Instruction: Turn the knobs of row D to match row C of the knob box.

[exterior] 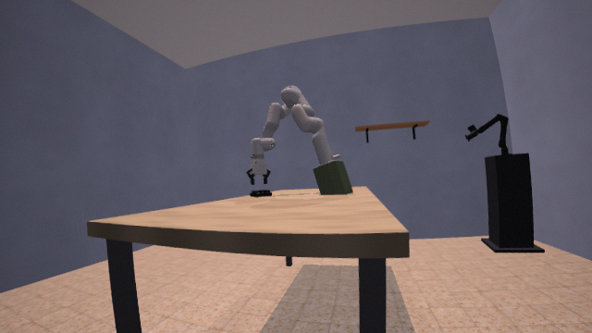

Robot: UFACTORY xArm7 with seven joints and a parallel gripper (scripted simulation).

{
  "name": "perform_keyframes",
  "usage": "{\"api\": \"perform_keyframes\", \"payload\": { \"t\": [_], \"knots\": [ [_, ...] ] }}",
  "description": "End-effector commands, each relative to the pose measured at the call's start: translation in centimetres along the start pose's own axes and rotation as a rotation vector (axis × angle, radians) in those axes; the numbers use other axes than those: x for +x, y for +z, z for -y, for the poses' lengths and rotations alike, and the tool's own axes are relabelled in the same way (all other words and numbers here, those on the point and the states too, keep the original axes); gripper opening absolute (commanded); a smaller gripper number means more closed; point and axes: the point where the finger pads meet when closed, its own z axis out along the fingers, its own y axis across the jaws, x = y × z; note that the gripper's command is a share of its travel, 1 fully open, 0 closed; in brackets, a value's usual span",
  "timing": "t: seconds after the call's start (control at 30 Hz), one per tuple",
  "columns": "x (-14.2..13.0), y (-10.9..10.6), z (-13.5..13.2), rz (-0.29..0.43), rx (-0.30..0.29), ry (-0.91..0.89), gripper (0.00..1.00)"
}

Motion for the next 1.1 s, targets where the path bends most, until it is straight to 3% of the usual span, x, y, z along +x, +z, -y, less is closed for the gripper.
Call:
{"api": "perform_keyframes", "payload": {
  "t": [0.0, 0.67, 1.07],
  "knots": [
    [-0.4, -0.1, 0.1, -0.003, 0.002, -0.001, 1.0],
    [-4.1, 0.0, 0.3, -0.002, 0.002, -0.001, 1.0],
    [-4.9, 0.0, 0.4, -0.002, 0.002, -0.001, 1.0]
  ]
}}
